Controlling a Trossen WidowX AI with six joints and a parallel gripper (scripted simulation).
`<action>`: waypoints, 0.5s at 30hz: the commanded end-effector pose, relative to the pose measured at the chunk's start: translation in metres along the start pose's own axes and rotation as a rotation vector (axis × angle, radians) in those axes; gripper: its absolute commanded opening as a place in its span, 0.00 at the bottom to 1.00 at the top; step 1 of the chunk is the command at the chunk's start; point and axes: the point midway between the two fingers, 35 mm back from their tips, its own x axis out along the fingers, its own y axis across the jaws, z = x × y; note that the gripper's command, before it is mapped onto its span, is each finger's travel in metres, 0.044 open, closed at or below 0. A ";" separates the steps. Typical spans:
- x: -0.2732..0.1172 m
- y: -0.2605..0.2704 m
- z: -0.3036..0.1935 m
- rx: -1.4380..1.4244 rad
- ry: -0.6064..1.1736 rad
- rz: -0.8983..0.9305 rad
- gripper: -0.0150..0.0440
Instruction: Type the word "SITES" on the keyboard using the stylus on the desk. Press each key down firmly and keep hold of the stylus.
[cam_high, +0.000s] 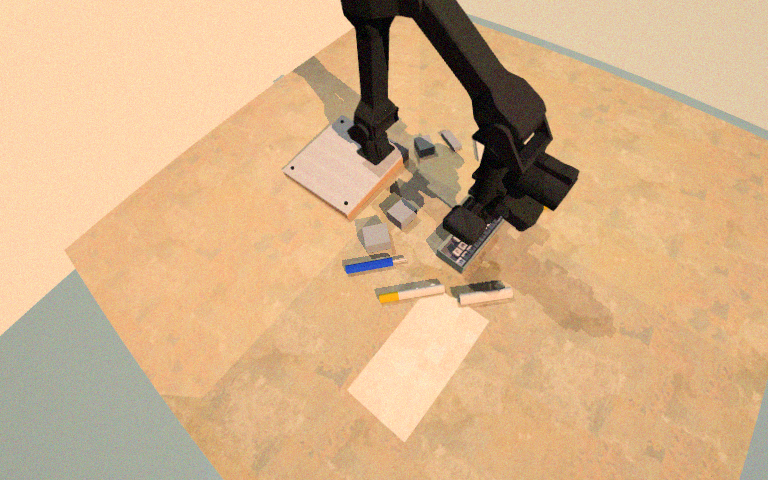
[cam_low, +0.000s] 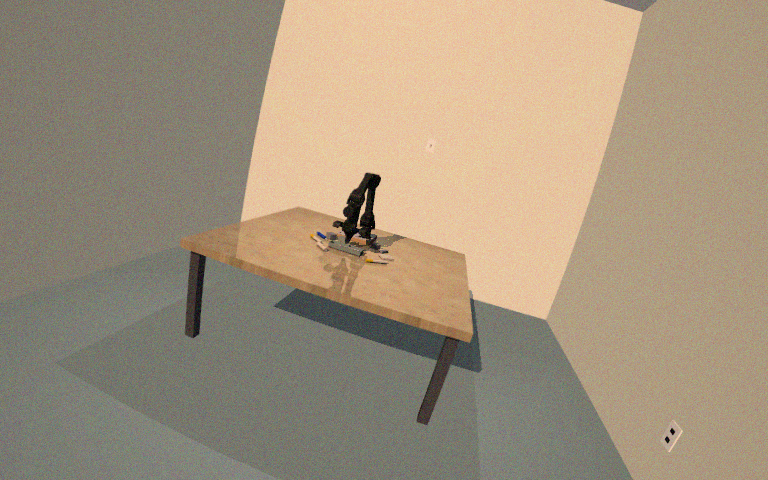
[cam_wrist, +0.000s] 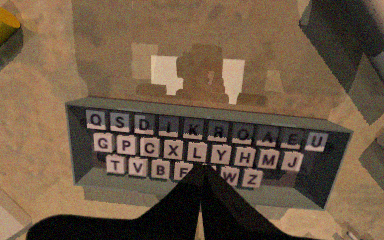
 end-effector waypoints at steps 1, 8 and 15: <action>0.000 -0.011 0.000 -0.003 0.002 -0.001 0.25; 0.000 -0.061 -0.001 -0.003 0.003 -0.005 0.25; 0.000 -0.061 -0.001 -0.003 0.003 -0.005 0.25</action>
